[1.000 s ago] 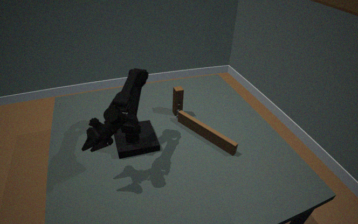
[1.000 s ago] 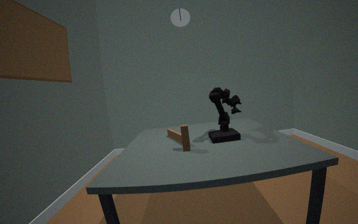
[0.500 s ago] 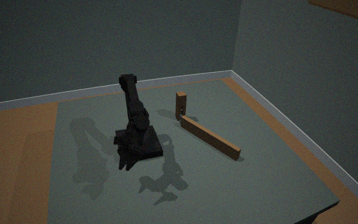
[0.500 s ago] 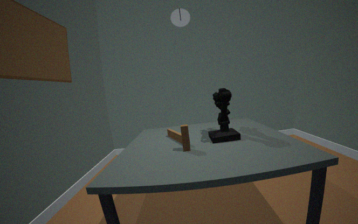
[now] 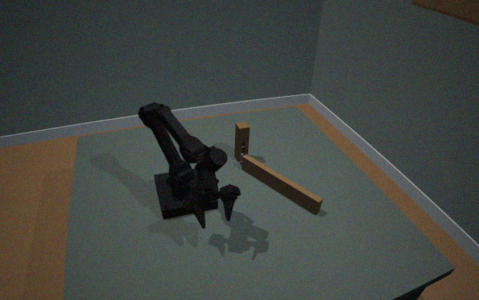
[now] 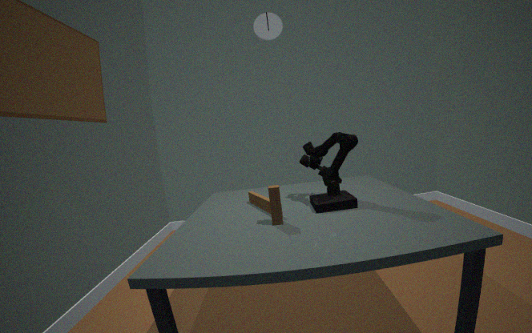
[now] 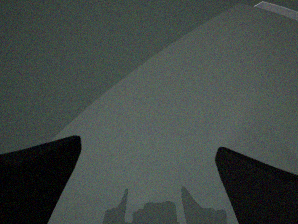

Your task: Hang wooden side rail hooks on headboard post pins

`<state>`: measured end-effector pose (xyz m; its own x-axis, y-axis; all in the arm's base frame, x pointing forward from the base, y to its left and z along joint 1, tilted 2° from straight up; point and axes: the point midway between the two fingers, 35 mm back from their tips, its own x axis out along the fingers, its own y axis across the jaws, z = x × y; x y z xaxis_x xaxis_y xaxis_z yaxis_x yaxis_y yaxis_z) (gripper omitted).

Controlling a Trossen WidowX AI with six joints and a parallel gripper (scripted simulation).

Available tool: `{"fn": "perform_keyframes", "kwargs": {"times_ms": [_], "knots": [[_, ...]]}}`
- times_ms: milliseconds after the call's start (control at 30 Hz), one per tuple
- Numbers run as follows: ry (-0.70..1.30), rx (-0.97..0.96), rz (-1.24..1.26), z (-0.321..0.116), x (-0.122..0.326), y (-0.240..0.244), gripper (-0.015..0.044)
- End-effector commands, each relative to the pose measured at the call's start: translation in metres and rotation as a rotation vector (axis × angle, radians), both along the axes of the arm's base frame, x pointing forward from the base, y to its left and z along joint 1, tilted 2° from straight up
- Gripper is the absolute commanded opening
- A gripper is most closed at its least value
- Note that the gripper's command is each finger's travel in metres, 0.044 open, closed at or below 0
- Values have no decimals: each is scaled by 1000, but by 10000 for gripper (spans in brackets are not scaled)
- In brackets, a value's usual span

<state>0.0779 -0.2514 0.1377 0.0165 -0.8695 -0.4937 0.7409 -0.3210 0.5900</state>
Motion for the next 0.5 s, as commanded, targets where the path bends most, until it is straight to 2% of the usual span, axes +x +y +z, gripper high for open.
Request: {"fn": "perform_keyframes", "kwargs": {"times_ms": [0, 467], "knots": [[31, -13, 150, -3, 29, 11, 440], [157, -113, 787, -17, 130, 93, 440]]}}
